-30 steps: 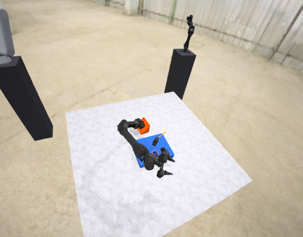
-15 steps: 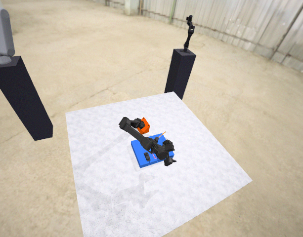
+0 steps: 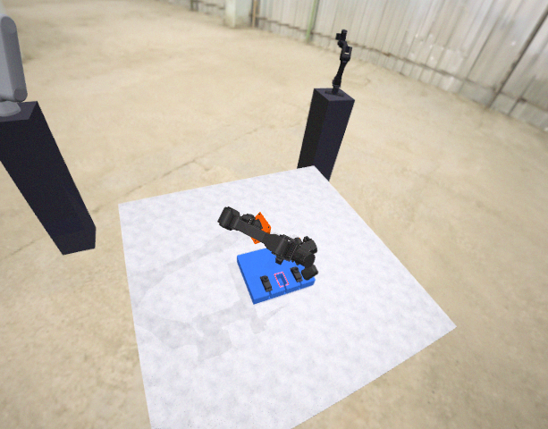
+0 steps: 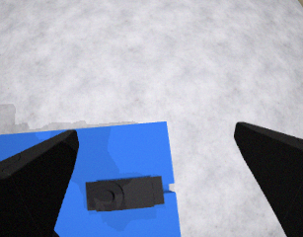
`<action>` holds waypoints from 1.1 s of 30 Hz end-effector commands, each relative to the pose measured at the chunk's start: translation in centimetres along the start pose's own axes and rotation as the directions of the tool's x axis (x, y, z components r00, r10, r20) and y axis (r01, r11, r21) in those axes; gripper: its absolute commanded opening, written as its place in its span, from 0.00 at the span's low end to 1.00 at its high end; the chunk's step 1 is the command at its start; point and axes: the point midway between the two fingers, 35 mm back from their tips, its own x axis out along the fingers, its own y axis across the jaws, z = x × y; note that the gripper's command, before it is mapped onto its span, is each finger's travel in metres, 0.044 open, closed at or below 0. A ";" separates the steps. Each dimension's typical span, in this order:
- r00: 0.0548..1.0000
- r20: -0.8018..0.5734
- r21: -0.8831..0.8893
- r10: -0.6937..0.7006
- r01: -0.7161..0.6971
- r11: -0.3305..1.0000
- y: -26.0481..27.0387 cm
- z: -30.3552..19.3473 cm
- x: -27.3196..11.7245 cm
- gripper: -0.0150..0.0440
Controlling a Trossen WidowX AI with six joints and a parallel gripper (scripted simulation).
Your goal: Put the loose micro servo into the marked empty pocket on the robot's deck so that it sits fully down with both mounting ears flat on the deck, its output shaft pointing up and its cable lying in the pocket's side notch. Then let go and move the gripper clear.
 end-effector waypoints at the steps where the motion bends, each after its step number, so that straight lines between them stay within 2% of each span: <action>1: 0.994 -0.093 -0.085 0.048 -0.056 0.995 2.5 -0.3 0.3 1.00; 14: 0.921 -0.374 -0.320 0.112 -0.242 0.916 8.8 -1.5 -0.1 1.00; 26: 0.789 -0.613 -0.490 0.053 -0.431 0.758 12.9 -3.3 -1.9 1.00; 33: 0.756 -0.654 -0.515 0.027 -0.471 0.717 13.6 -3.6 -2.4 1.00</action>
